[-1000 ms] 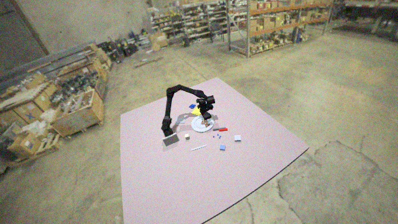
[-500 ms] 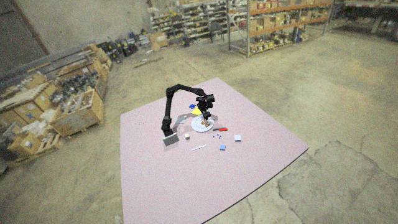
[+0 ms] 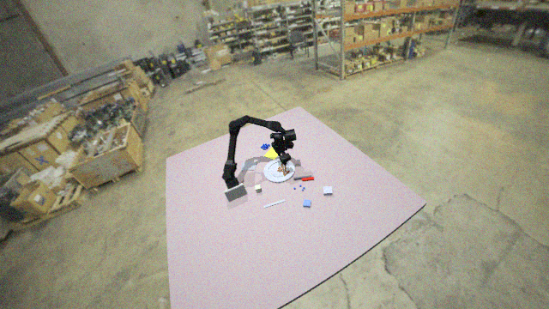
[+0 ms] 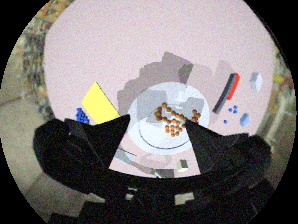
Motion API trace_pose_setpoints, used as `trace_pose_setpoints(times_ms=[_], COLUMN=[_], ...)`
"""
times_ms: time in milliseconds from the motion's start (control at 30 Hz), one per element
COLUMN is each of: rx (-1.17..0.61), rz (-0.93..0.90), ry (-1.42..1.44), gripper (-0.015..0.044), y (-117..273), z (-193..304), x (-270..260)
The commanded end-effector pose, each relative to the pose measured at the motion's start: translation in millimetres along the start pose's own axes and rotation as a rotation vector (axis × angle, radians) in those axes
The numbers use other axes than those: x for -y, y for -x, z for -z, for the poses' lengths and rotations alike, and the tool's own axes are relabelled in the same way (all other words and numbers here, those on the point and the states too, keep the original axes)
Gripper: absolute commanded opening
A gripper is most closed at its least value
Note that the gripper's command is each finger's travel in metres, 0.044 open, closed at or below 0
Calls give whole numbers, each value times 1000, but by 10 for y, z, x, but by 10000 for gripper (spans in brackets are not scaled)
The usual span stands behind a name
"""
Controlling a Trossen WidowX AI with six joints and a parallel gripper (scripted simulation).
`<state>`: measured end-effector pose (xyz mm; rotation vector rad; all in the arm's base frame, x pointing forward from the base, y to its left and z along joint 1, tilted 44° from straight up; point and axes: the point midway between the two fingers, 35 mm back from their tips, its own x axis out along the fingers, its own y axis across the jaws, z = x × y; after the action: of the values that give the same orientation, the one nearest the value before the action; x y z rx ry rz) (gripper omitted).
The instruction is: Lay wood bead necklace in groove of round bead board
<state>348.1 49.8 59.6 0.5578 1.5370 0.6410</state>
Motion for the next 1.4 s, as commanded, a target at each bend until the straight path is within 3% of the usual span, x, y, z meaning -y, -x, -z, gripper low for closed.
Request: trace_pose_setpoints(times_ms=[0,233,333,633,733,1367], rx=[-3,-3,-3,-7,-7,-1], rz=[4,4,6,8,6,13], ry=[3,3,117,823,938,941], gripper=[440,440,361,125,120,120], y=[1,1,16,93,104,22], z=[4,4,26,219,259,240], x=[6,6,101,650,733,739])
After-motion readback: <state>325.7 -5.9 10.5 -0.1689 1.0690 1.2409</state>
